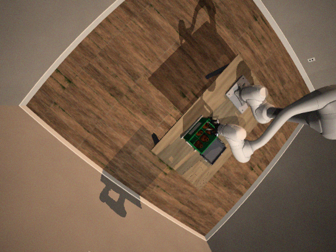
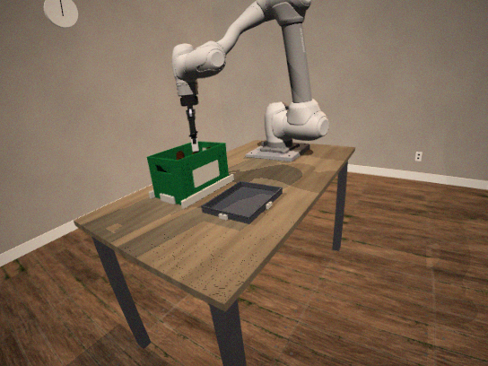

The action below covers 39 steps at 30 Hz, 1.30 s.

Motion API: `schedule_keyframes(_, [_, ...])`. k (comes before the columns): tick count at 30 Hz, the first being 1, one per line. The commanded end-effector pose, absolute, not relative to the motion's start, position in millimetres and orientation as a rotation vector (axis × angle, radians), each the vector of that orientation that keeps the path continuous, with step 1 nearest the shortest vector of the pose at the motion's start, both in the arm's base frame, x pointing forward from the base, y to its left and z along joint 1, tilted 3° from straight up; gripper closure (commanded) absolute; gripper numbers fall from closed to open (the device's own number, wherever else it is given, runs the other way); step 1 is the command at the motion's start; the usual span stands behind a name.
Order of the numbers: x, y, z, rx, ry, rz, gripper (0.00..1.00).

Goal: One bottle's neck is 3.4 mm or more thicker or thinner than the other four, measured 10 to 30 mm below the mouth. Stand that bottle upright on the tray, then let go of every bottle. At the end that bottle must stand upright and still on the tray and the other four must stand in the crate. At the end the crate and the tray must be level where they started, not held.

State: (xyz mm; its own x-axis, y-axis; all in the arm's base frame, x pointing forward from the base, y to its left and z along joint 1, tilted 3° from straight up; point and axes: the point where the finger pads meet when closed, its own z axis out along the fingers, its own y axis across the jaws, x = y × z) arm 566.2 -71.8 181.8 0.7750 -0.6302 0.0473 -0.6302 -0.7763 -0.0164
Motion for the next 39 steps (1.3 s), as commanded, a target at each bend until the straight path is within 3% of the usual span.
schedule_keyframes(1, [566.3, -71.8, 179.4, 2.959, -1.051, 0.079, 0.62])
schedule_keyframes(39, [566.6, -71.9, 174.3, 2.959, -1.051, 0.079, 0.62])
